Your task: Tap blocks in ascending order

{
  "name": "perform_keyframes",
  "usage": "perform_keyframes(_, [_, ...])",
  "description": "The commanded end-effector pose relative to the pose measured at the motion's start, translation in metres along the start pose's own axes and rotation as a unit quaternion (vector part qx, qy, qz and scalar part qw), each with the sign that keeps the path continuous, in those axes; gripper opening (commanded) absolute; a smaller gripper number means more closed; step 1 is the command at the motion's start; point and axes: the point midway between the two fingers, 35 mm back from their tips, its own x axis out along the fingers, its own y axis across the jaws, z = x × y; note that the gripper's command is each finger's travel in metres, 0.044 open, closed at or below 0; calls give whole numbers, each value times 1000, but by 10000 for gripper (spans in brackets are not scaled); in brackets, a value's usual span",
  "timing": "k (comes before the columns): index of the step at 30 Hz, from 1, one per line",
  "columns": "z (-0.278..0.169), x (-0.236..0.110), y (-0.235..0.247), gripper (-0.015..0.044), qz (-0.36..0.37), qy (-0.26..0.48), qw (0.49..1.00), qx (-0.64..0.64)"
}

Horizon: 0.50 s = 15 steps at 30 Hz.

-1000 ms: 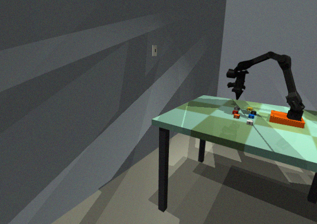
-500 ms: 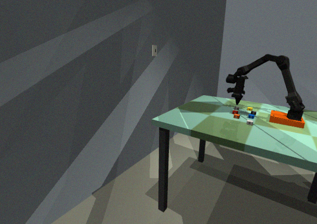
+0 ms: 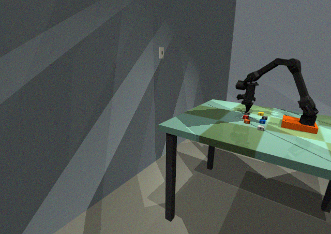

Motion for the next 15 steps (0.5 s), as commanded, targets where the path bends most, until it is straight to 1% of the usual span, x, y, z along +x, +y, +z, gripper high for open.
perform_keyframes(1, [-1, 4, 0, 20, 0, 3, 1000, -2])
perform_keyframes(3, [-1, 4, 0, 20, 0, 3, 1000, -2])
perform_keyframes(6, [-1, -23, 0, 20, 0, 3, 1000, -2])
perform_keyframes(7, [-1, -26, 0, 20, 0, 3, 1000, -2])
perform_keyframes(12, [-1, -28, 0, 20, 0, 3, 1000, -2])
perform_keyframes(13, [0, -35, 0, 20, 0, 3, 1000, -2])
perform_keyframes(15, [2, -59, -1, 20, 0, 3, 1000, -2])
